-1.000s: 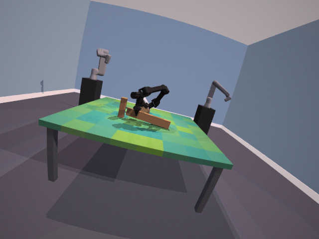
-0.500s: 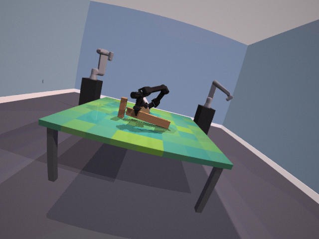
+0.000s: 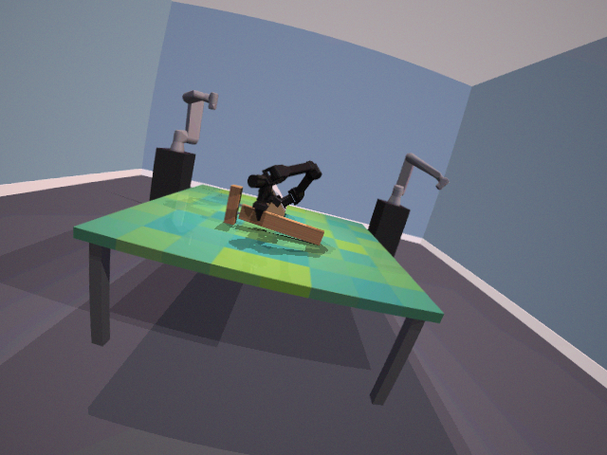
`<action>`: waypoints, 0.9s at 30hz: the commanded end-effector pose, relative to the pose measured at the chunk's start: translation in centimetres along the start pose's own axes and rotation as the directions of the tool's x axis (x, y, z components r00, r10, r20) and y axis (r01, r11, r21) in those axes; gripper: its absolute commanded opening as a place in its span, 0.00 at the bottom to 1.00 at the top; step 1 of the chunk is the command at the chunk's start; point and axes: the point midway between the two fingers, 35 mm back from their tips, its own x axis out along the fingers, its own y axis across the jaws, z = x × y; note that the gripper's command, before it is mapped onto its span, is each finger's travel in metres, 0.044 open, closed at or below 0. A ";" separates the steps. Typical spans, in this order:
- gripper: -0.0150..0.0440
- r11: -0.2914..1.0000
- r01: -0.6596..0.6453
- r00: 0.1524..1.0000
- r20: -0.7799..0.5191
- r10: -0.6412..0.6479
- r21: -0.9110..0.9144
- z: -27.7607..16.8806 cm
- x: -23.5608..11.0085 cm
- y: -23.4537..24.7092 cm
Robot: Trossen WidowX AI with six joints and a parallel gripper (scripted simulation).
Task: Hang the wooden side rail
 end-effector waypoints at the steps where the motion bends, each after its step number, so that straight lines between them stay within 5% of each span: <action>1: 0.25 1.000 0.008 1.000 -0.005 -0.008 -0.001 -0.3 -0.4 -0.1; 27: 0.25 1.000 0.008 1.000 -0.006 -0.009 -0.001 -0.6 -0.4 -0.1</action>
